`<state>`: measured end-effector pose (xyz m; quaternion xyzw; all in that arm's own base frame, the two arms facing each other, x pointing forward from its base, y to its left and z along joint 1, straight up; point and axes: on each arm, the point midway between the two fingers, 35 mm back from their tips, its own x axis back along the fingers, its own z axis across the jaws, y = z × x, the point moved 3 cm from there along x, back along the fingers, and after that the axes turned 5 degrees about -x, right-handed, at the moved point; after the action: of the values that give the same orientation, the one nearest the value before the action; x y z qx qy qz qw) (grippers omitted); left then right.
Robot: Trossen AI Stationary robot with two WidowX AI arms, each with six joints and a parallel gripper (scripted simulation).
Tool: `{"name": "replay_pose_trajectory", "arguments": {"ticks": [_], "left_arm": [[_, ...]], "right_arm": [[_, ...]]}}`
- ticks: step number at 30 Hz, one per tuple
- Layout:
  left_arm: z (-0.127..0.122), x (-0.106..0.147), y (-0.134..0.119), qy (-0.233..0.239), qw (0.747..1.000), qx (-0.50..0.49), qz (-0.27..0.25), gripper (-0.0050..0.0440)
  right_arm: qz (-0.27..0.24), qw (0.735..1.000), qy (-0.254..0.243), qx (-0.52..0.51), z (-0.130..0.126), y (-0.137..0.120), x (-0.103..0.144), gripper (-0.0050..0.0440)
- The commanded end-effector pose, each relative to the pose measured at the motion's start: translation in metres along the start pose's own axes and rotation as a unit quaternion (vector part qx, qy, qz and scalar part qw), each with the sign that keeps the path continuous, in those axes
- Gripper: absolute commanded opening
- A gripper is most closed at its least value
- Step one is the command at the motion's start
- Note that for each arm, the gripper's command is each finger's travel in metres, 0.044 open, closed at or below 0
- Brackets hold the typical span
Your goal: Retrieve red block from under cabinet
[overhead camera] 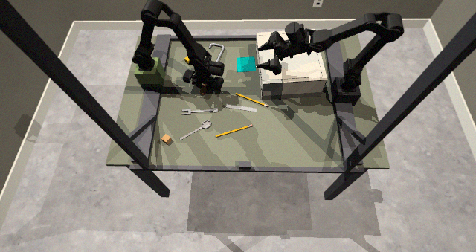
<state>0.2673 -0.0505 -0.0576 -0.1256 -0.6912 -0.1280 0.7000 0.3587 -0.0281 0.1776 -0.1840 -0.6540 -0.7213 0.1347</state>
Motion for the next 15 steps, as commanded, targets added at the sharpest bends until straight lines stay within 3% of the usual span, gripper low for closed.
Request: {"name": "replay_pose_trajectory", "arguments": {"ticks": [1,15], "left_arm": [[-0.002,0.008,-0.005,-0.021,0.997,-0.072,-0.004,0.0115],[0.015,0.007,-0.009,-0.019,0.973,-0.229,-0.007,0.0115]], "right_arm": [[-0.016,1.0,-0.002,-0.002,-0.001,0.012,-0.009,0.044],[-0.014,1.0,-0.003,-0.002,-0.001,0.009,-0.014,0.044]]}}
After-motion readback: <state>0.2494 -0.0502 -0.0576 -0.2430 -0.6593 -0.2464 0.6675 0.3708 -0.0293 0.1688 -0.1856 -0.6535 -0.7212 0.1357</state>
